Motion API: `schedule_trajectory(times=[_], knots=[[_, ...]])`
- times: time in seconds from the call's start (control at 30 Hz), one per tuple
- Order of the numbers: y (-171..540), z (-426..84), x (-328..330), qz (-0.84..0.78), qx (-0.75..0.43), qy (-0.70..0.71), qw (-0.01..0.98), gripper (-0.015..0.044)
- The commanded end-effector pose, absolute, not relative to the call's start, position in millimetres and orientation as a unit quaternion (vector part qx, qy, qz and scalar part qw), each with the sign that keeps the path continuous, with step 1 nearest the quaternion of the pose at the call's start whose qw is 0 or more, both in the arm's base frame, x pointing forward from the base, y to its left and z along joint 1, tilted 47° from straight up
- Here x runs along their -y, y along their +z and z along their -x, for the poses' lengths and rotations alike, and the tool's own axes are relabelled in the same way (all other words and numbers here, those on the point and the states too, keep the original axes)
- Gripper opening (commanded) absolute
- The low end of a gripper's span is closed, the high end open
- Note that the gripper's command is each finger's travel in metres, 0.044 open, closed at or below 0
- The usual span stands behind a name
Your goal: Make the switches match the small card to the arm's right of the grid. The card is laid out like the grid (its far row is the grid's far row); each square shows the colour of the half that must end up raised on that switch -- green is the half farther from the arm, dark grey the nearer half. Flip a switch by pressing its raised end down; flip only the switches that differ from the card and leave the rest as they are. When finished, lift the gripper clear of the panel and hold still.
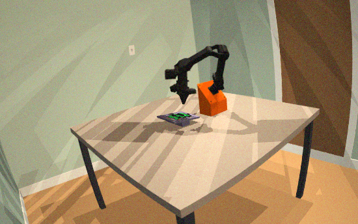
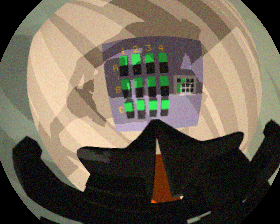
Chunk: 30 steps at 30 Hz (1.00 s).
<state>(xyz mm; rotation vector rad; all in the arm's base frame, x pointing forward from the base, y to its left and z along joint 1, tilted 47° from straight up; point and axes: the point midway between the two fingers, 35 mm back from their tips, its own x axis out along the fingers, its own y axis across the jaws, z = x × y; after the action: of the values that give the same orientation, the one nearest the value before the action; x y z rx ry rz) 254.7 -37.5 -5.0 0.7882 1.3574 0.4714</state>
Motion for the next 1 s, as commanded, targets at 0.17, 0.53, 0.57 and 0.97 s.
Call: schedule_trajectory(times=[0.17, 0.53, 0.57, 0.97], knots=[[-28.9, -263.8, 17.0, -0.345, -0.611, 0.216, 0.679, 0.0000], [-39.1, -266.5, 6.2, -0.345, -0.611, 0.216, 0.679, 0.0000], [-40.2, -266.9, 5.0, -0.345, -0.611, 0.216, 0.679, 0.0000], [-45.2, -268.2, -0.3, -0.345, -0.611, 0.216, 0.679, 0.0000]])
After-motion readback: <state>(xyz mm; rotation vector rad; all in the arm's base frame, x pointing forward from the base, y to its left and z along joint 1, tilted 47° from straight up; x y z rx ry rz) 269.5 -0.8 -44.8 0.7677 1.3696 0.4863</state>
